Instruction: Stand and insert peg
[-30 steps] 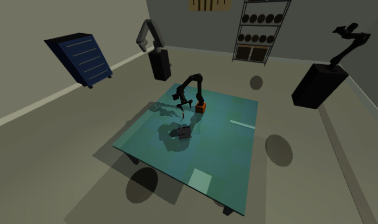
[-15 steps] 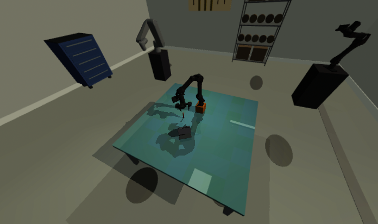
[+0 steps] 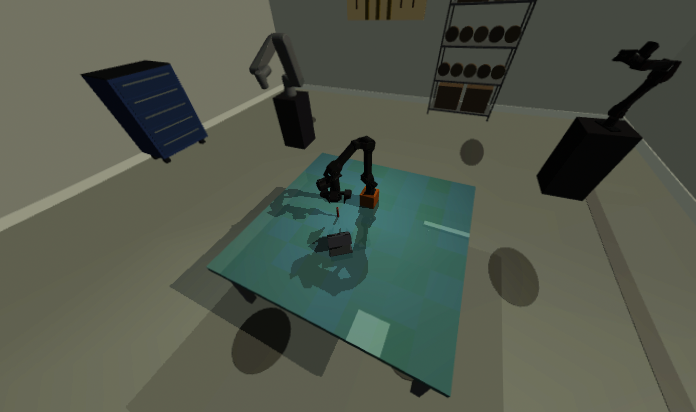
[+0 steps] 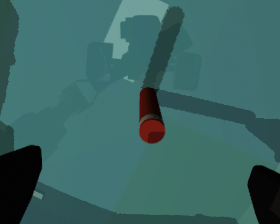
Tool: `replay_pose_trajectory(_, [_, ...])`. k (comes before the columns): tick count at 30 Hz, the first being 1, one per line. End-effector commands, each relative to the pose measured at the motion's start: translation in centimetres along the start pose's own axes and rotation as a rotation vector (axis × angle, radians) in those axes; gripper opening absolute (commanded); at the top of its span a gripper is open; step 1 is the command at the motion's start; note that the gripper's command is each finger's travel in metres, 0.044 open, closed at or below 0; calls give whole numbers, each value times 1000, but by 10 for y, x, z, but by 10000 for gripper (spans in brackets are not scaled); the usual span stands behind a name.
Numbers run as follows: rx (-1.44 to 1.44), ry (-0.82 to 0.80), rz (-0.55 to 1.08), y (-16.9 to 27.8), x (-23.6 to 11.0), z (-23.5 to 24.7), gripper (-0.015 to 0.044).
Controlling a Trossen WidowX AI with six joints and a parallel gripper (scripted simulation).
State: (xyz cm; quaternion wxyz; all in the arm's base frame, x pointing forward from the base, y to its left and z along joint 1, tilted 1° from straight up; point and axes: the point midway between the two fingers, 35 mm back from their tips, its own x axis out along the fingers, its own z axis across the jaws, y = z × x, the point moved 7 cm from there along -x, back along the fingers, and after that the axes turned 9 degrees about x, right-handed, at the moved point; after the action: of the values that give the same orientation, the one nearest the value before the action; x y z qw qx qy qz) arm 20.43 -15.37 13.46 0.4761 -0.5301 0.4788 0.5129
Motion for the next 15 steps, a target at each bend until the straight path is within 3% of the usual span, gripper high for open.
replay_pose_trajectory(1, [5, 15, 0, -1, -2, -1, 440])
replay_pose_trajectory(15, [-98, 15, 1, -1, 21, -1, 440])
